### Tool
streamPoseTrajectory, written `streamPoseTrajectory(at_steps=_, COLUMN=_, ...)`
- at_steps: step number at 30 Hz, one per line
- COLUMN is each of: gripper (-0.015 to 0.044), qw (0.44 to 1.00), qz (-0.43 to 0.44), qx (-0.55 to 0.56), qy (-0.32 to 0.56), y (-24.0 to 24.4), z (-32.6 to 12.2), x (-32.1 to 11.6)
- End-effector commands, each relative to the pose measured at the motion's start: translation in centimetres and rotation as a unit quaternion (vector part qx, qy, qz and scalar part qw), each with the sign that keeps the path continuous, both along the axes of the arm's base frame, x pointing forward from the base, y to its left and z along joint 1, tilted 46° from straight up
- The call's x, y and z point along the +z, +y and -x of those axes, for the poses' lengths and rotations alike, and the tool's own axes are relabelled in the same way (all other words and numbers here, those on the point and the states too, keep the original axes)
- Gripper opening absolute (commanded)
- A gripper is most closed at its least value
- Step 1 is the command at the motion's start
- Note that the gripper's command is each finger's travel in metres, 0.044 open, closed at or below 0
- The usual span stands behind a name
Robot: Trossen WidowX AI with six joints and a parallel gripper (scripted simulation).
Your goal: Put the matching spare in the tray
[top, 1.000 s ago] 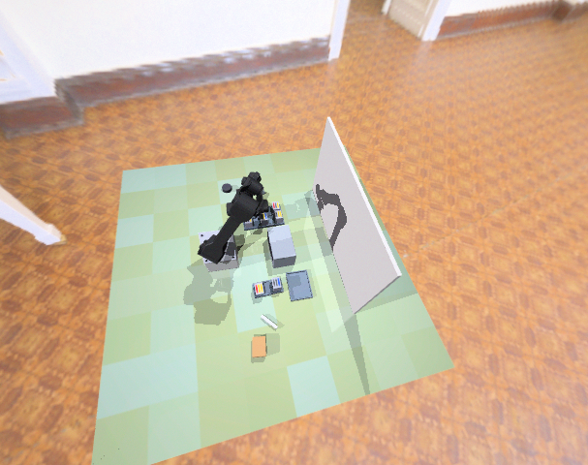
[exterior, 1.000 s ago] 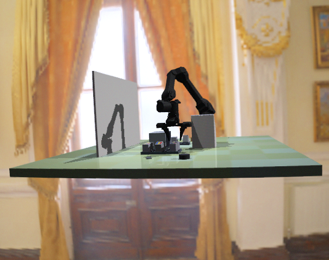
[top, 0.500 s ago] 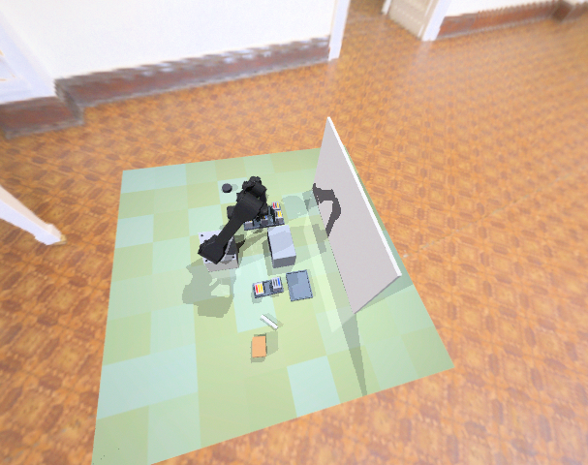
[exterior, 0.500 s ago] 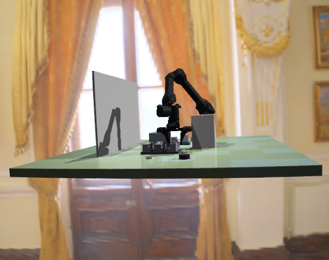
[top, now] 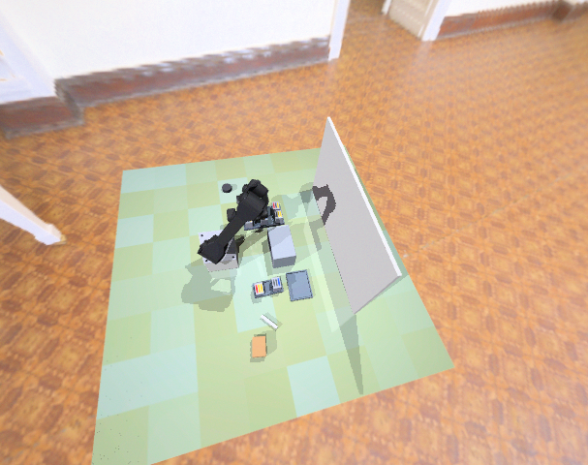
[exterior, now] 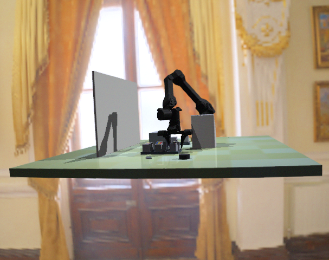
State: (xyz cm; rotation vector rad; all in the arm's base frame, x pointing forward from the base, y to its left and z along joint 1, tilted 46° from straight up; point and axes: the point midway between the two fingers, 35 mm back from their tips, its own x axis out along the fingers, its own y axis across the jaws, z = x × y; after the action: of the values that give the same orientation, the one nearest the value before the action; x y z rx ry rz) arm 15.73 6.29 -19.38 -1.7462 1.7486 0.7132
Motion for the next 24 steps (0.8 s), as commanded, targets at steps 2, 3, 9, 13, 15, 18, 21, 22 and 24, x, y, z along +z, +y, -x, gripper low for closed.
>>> streamPoseTrajectory(at_steps=2, gripper=0.0195, qw=1.0, qz=0.0, qx=0.0, qy=0.0, y=0.03, z=-0.01, x=0.01)
streamPoseTrajectory(at_steps=3, gripper=0.0169, qw=1.0, qz=0.0, qx=0.0, qy=0.0, y=0.03, z=-0.01, x=0.01)
streamPoseTrajectory(at_steps=9, gripper=0.0109, qw=1.0, qz=0.0, qx=0.0, qy=0.0, y=0.03, z=-0.01, x=0.01)
streamPoseTrajectory(at_steps=13, gripper=0.0043, qw=1.0, qz=0.0, qx=0.0, qy=0.0, y=0.03, z=-0.01, x=0.01)
streamPoseTrajectory(at_steps=15, gripper=0.0, qw=1.0, qz=0.0, qx=0.0, qy=0.0, y=0.03, z=-0.01, x=0.01)
streamPoseTrajectory(at_steps=18, gripper=0.0, qw=1.0, qz=0.0, qx=0.0, qy=0.0, y=0.03, z=-0.01, x=0.01)
streamPoseTrajectory(at_steps=21, gripper=0.0, qw=1.0, qz=0.0, qx=0.0, qy=0.0, y=0.03, z=-0.01, x=0.01)
streamPoseTrajectory(at_steps=22, gripper=0.0, qw=1.0, qz=0.0, qx=0.0, qy=0.0, y=0.03, z=-0.01, x=0.01)
streamPoseTrajectory(at_steps=24, gripper=0.0, qw=1.0, qz=0.0, qx=0.0, qy=0.0, y=0.37, z=-0.06, x=0.29)
